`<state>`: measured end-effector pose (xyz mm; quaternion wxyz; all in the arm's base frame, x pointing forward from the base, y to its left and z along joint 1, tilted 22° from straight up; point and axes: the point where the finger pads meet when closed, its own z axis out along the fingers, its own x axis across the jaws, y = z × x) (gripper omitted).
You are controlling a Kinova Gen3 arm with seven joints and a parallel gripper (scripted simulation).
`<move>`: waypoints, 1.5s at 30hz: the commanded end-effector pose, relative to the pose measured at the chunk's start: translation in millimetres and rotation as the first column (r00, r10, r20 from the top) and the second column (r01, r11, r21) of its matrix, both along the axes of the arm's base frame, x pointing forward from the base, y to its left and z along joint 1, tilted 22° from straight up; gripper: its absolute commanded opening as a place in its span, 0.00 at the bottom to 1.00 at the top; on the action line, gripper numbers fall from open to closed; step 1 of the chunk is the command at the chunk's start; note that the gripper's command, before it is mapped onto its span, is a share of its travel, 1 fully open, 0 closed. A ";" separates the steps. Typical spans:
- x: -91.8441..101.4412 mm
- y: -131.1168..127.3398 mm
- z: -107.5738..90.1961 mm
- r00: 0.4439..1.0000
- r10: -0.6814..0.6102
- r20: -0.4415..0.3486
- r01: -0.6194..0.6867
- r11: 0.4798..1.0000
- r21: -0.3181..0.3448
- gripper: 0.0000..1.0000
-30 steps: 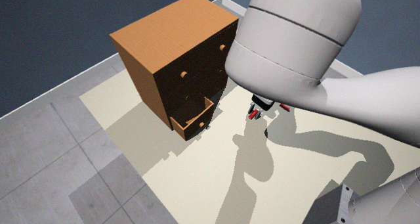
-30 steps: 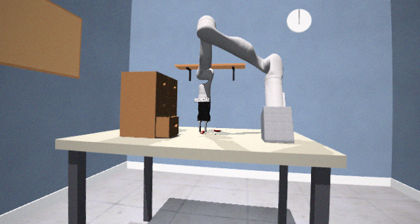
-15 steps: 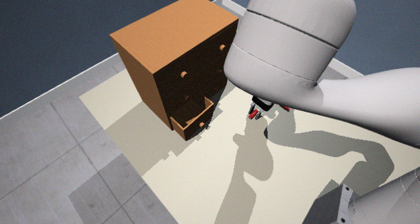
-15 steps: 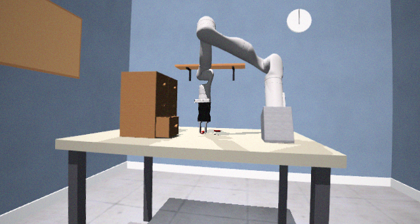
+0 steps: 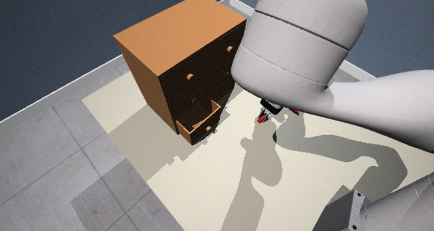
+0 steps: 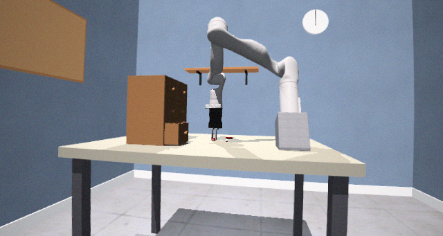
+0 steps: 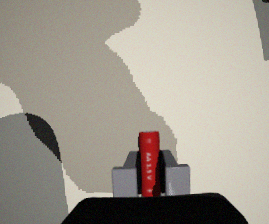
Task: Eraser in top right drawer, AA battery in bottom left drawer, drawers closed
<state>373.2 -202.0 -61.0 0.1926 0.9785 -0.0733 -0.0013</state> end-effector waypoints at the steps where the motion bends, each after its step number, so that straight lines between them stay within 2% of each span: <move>1: 1.7 -1.1 -0.9 1.000 0.010 0.000 -0.010 1.000 -0.002 0.31; 18: 1.8 -0.1 1.8 1.000 0.010 0.000 -0.010 1.000 -0.002 0.31; 23: 2.5 7.6 20.7 1.000 0.010 0.000 -0.010 1.000 -0.002 0.31; 30: 3.9 25.5 65.0 1.000 0.010 0.000 -0.010 1.000 -0.002 0.31; 32: 3.9 25.5 65.0 1.000 0.010 0.000 -0.010 1.000 -0.002 0.31; 38: 4.7 35.3 89.4 1.000 0.010 0.000 -0.010 1.000 -0.002 0.31; 45: 4.7 36.4 92.0 1.000 0.010 0.000 -0.010 1.000 -0.002 0.31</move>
